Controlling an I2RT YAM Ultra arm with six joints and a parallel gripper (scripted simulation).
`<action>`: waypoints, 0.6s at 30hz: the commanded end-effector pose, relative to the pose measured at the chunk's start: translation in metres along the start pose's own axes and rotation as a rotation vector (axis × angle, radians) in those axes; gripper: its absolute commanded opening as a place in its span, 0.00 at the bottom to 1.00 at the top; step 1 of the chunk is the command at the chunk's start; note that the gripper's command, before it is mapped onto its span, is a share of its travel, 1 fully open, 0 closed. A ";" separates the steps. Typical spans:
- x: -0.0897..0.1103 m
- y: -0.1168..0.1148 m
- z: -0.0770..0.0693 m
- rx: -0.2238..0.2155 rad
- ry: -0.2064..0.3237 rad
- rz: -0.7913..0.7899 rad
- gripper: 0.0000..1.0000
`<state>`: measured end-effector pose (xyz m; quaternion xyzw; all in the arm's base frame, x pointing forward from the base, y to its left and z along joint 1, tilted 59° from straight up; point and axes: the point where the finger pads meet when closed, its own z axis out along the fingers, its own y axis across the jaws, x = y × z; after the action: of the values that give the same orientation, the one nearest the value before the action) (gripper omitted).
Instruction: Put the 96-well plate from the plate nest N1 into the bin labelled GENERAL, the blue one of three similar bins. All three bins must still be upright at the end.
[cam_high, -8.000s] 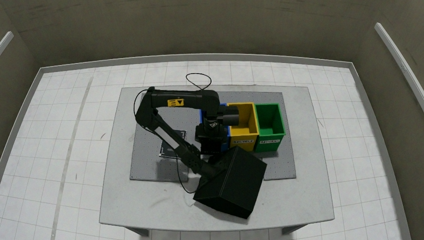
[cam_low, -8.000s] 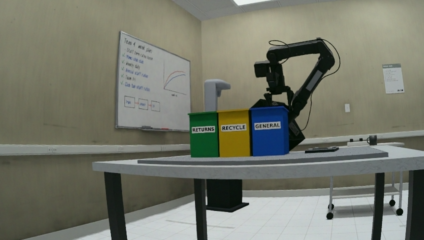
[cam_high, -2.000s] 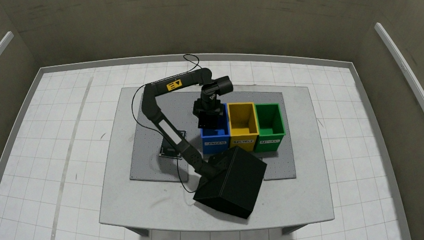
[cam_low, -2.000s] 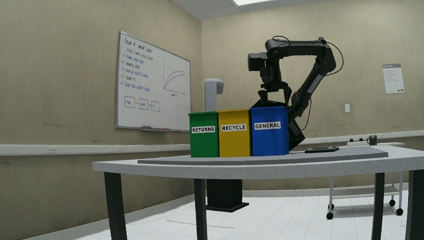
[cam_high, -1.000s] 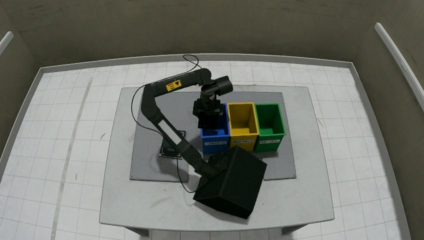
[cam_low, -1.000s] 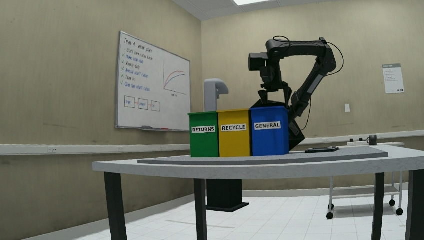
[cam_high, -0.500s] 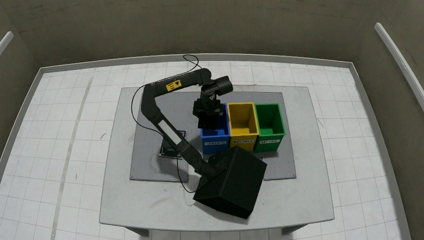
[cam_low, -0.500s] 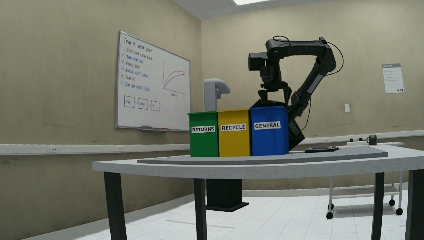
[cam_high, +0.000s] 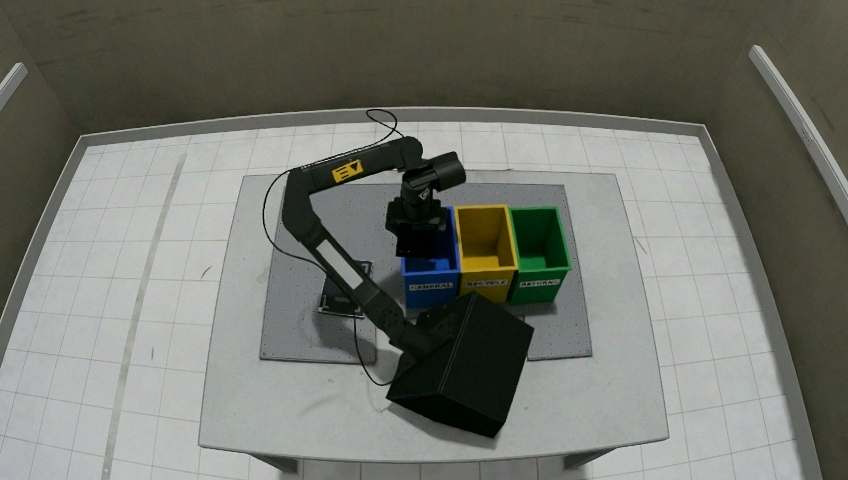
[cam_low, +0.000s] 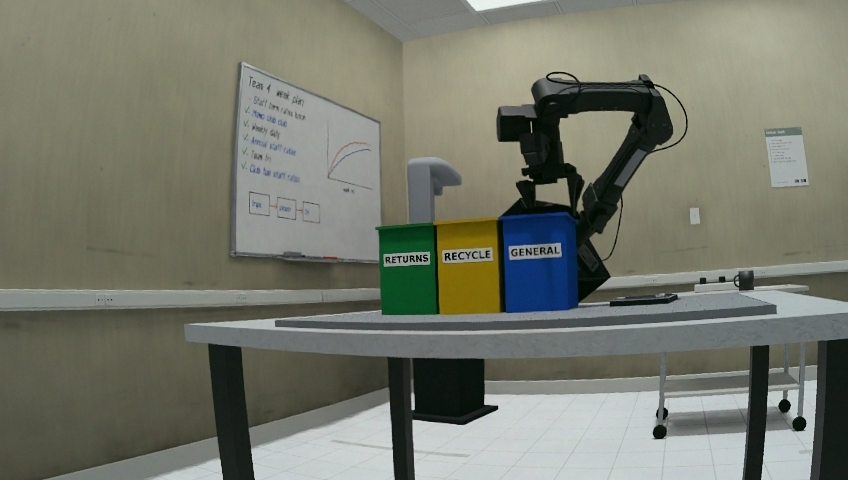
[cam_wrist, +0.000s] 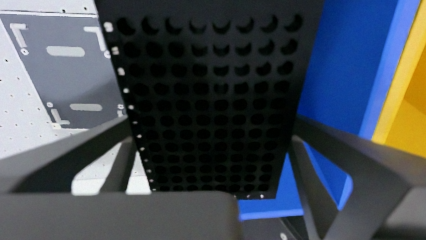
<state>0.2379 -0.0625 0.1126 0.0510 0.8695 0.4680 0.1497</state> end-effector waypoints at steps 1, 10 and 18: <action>-0.006 -0.011 0.021 -0.015 -0.002 0.009 0.00; -0.007 -0.012 0.021 -0.015 -0.002 0.009 0.00; -0.008 -0.012 0.020 -0.011 -0.007 0.006 0.99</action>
<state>0.2451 -0.0482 0.0989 0.0416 0.8669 0.4788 0.1325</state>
